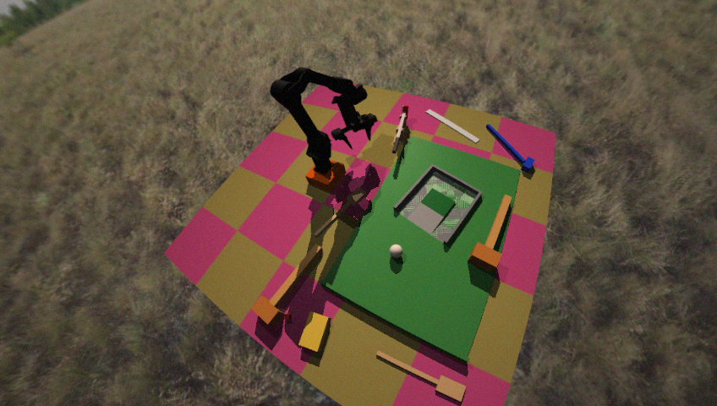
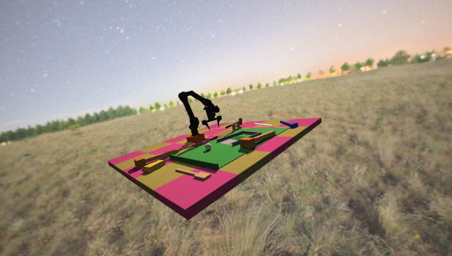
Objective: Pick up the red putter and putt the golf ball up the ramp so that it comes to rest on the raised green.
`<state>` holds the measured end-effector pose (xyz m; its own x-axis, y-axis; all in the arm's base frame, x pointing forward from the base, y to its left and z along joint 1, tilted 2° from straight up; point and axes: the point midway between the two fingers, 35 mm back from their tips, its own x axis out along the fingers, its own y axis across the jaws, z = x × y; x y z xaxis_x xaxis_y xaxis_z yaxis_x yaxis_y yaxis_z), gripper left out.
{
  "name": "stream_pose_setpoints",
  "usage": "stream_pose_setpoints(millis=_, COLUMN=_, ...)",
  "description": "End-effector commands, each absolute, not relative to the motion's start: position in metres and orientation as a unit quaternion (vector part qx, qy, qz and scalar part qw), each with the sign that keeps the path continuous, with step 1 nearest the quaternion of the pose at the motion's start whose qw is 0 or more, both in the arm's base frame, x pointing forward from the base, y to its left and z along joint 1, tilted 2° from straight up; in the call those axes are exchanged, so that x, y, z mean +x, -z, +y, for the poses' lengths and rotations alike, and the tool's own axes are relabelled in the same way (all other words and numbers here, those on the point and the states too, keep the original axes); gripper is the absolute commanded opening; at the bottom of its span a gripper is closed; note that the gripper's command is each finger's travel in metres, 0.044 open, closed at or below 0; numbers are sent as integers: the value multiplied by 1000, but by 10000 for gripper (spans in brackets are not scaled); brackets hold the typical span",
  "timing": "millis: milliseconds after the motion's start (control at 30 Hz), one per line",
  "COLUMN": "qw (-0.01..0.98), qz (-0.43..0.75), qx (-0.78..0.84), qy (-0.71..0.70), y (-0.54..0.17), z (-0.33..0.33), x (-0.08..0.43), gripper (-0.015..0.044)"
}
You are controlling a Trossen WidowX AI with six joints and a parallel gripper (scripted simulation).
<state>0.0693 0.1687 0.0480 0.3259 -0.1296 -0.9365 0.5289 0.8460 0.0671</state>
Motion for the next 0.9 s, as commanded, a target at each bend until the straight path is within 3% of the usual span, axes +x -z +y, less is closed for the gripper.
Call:
stream_pose_setpoints(millis=0, qw=793, qz=543, qx=182, qy=207, y=-48, z=169, x=70, gripper=426)
stream_pose_setpoints(millis=167, qw=787, qz=587, qx=101, qy=161, y=-51, z=175, x=80, gripper=440)
stream_pose_setpoints(millis=467, qw=729, qz=671, qx=-122, qy=-59, y=-59, z=194, x=112, gripper=440)
stream_pose_setpoints(millis=867, qw=626, qz=628, qx=-300, qy=-352, y=-71, z=208, x=157, gripper=440)
